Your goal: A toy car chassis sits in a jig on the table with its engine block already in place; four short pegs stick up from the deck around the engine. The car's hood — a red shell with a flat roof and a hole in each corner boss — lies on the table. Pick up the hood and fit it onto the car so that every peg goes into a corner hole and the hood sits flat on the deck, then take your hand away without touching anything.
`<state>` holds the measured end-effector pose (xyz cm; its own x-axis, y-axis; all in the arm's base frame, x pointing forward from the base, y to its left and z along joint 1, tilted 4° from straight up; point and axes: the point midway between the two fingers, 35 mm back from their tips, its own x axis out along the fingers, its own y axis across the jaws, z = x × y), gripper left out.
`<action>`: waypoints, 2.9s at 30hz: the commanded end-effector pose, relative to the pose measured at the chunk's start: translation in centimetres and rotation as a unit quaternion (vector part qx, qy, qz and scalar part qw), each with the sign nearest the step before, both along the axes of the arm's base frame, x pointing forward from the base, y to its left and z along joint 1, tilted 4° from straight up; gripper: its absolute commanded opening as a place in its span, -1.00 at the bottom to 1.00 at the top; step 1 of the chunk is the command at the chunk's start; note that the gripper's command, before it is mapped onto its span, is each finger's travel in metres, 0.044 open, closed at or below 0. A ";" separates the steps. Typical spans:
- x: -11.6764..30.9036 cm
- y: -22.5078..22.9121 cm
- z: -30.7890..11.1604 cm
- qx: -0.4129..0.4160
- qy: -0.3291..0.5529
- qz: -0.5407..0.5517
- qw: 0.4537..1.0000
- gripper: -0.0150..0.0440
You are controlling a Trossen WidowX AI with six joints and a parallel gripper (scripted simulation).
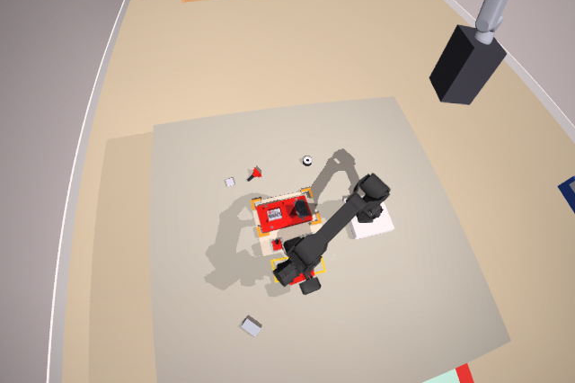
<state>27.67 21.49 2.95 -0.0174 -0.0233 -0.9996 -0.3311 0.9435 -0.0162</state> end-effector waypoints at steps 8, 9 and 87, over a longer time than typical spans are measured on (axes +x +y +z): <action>-0.1 -0.2 -0.9 -0.003 0.000 -0.002 1.000 1.00; -0.1 -0.2 -0.9 -0.003 0.000 -0.002 1.000 1.00; -0.1 -0.1 0.3 -0.001 0.001 -0.001 1.000 -0.49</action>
<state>27.30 21.14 1.81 -0.0356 -0.0383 -0.9986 -0.3302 0.9436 -0.0244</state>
